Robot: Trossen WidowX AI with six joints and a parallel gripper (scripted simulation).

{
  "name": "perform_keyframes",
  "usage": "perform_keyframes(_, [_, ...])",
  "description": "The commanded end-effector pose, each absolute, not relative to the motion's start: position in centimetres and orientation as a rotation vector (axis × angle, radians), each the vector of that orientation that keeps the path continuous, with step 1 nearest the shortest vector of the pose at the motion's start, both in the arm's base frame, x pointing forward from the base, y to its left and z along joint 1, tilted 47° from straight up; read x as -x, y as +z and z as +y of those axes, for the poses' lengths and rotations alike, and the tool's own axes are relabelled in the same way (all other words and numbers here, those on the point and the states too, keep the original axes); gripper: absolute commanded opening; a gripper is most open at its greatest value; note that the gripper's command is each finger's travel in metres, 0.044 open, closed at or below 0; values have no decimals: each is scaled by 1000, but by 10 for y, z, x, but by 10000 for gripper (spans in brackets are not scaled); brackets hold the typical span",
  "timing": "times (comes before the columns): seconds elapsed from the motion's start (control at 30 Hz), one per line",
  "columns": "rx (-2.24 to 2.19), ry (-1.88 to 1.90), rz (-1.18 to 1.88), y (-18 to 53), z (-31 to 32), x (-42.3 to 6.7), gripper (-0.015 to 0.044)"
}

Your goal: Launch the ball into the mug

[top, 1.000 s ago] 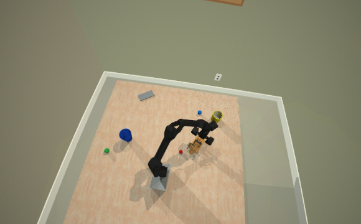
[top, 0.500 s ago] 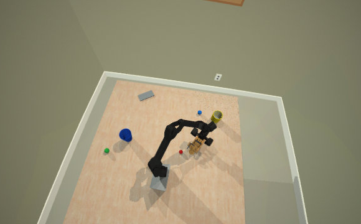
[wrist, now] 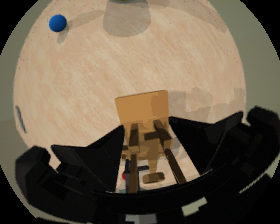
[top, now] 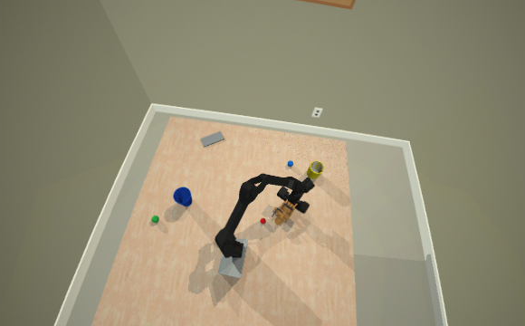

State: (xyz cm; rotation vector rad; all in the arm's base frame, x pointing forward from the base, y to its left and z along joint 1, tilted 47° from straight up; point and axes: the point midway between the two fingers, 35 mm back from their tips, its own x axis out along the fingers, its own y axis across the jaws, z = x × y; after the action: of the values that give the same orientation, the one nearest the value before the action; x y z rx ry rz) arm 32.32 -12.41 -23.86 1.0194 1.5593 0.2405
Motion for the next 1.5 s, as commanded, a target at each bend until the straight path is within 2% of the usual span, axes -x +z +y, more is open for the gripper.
perform_keyframes(0.0, [-1019, 241, 1559, -238, -124, -324, 230])
perform_keyframes(0.1, [-1019, 241, 1559, -238, -124, -324, 151])
perform_keyframes(0.3, [-1019, 241, 1559, -238, -124, -324, 111])
perform_keyframes(0.43, [-1018, 239, 1559, -212, -153, -321, 6])
perform_keyframes(0.47, [-1019, 239, 1559, -206, -159, -320, 0])
perform_keyframes(1.47, [-1028, 239, 1561, -232, -131, -324, 0])
